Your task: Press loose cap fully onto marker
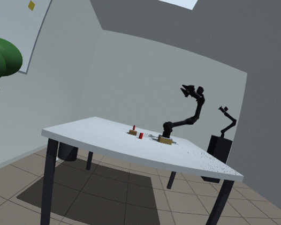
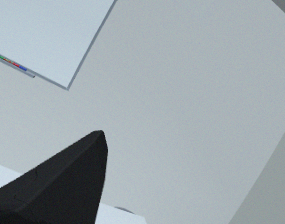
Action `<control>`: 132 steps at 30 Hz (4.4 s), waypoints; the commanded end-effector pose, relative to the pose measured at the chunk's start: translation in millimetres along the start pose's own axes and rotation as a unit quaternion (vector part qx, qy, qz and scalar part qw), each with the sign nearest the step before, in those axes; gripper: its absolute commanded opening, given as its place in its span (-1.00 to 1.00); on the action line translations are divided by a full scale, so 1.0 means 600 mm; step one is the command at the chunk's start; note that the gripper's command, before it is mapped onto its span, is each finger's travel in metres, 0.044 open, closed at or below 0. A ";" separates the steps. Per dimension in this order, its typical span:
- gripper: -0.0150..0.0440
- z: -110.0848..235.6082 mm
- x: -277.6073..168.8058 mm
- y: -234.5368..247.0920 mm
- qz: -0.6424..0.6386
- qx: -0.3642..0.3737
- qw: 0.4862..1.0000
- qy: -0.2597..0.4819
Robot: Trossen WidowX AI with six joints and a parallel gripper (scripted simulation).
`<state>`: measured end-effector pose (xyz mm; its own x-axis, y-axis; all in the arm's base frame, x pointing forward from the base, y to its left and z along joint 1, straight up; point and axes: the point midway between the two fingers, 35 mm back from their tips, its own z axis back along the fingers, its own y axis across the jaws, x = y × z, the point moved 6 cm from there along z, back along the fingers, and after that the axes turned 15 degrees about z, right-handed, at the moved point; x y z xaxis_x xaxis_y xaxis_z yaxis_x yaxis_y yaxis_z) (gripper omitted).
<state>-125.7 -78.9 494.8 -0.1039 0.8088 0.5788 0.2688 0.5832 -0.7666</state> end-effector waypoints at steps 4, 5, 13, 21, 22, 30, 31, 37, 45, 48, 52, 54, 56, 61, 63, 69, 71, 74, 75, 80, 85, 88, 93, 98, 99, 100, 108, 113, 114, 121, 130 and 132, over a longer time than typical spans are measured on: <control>0.51 -0.061 0.019 0.023 -0.014 0.048 0.999 0.015; 0.42 -0.085 0.026 0.034 -0.020 0.067 0.997 0.022; 0.37 -0.248 0.054 0.142 -0.065 0.206 0.972 0.090; 0.37 -0.380 0.046 0.301 -0.109 0.339 0.914 0.197; 0.37 -0.390 0.042 0.321 -0.115 0.351 0.905 0.210; 0.37 -0.453 -0.007 0.503 -0.153 0.448 0.808 0.350; 0.37 -0.456 -0.015 0.528 -0.156 0.459 0.792 0.371; 0.37 -0.448 -0.072 0.671 -0.162 0.500 0.688 0.501; 0.37 -0.403 -0.129 0.770 -0.152 0.505 0.590 0.611; 0.37 -0.403 -0.129 0.770 -0.152 0.505 0.590 0.611; 0.37 -0.399 -0.137 0.780 -0.152 0.505 0.590 0.611; 0.37 -0.388 -0.157 0.804 -0.152 0.505 0.590 0.611; 0.37 -0.383 -0.165 0.812 -0.151 0.505 0.590 0.611; 0.37 -0.380 -0.169 0.819 -0.151 0.505 0.590 0.611; 0.37 -0.374 -0.178 0.830 -0.151 0.505 0.590 0.611; 0.37 -0.372 -0.181 0.834 -0.151 0.505 0.590 0.611; 0.37 -0.371 -0.184 0.839 -0.151 0.505 0.590 0.611; 0.37 -0.370 -0.189 0.845 -0.151 0.505 0.590 0.611; 0.37 -0.369 -0.190 0.848 -0.151 0.505 0.590 0.611; 0.37 -0.366 -0.198 0.858 -0.151 0.505 0.590 0.611; 0.37 -0.362 -0.206 0.869 -0.151 0.505 0.590 0.611; 0.37 -0.360 -0.210 0.875 -0.151 0.505 0.590 0.612; 0.37 -0.356 -0.218 0.885 -0.151 0.505 0.590 0.612; 0.37 -0.352 -0.226 0.894 -0.151 0.505 0.590 0.612; 0.37 -0.351 -0.228 0.896 -0.151 0.505 0.590 0.612; 0.37 -0.350 -0.229 0.897 -0.151 0.505 0.590 0.612; -0.04 -0.349 -0.230 0.898 -0.151 0.505 0.590 0.612; -0.15 -0.349 -0.231 0.897 -0.151 0.505 0.590 0.612; -0.17 -0.349 -0.231 0.897 -0.151 0.505 0.590 0.612; -0.49 -0.357 -0.217 0.888 -0.154 0.501 0.595 0.609; -0.49 -0.369 -0.194 0.852 -0.152 0.503 0.592 0.611; -0.49 -0.371 -0.189 0.844 -0.152 0.504 0.592 0.611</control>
<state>234.2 107.8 90.2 0.9349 0.3542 0.0235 -0.3543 0.9351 0.0018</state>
